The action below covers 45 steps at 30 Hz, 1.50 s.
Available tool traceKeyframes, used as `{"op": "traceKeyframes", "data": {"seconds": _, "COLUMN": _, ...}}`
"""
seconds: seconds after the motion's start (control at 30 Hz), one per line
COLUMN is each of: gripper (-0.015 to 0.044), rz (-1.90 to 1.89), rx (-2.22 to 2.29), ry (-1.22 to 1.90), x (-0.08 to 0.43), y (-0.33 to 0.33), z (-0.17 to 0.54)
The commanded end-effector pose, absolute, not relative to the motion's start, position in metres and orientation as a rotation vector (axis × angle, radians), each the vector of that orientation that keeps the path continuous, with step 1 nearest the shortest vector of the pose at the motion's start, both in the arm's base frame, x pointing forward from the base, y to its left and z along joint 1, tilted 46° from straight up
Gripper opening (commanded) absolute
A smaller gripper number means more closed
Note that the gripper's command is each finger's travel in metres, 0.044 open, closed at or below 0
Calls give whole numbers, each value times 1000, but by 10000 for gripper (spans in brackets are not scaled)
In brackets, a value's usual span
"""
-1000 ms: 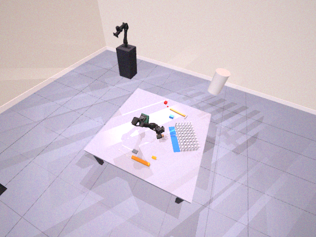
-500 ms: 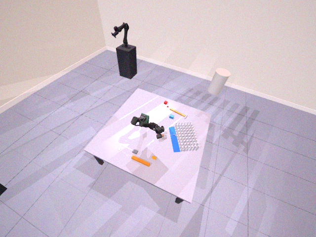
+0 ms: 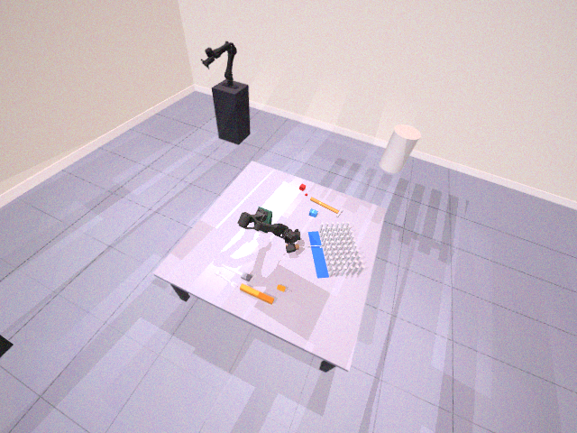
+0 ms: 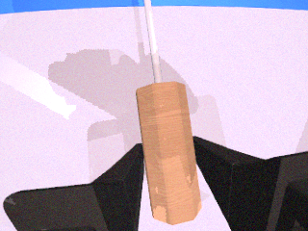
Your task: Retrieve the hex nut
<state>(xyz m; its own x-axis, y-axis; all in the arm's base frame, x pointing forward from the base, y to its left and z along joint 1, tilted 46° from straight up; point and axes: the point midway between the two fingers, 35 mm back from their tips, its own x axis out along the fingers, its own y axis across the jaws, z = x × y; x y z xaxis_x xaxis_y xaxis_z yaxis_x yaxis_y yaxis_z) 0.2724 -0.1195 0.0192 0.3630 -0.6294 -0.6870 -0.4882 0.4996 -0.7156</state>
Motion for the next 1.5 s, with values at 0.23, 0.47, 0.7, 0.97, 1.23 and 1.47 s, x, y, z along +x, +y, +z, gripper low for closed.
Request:
{"op": "traceKeyframes", "data": {"seconds": 0.23, "gripper": 0, "rz": -129, "rx": -1125, "ry": 1263, "x": 259, "y": -120, "z": 32}}
{"op": "traceKeyframes", "data": {"seconds": 0.47, "gripper": 0, "rz": -124, "rx": -1128, "ry": 1265, "x": 241, "y": -122, "z": 39}}
{"op": "traceKeyframes", "data": {"seconds": 0.7, "gripper": 0, "rz": -118, "rx": -1119, "ry": 1268, "x": 240, "y": -115, "z": 46}}
{"op": "traceKeyframes", "data": {"seconds": 0.97, "gripper": 0, "rz": -110, "rx": -1100, "ry": 1276, "x": 249, "y": -88, "z": 67}}
{"op": "traceKeyframes", "data": {"seconds": 1.23, "gripper": 0, "rz": -111, "rx": -1099, "ry": 1278, "x": 250, "y": -62, "z": 93}}
{"op": "traceKeyframes", "data": {"seconds": 1.47, "gripper": 0, "rz": -119, "rx": -1109, "ry": 1272, "x": 247, "y": -40, "z": 118}}
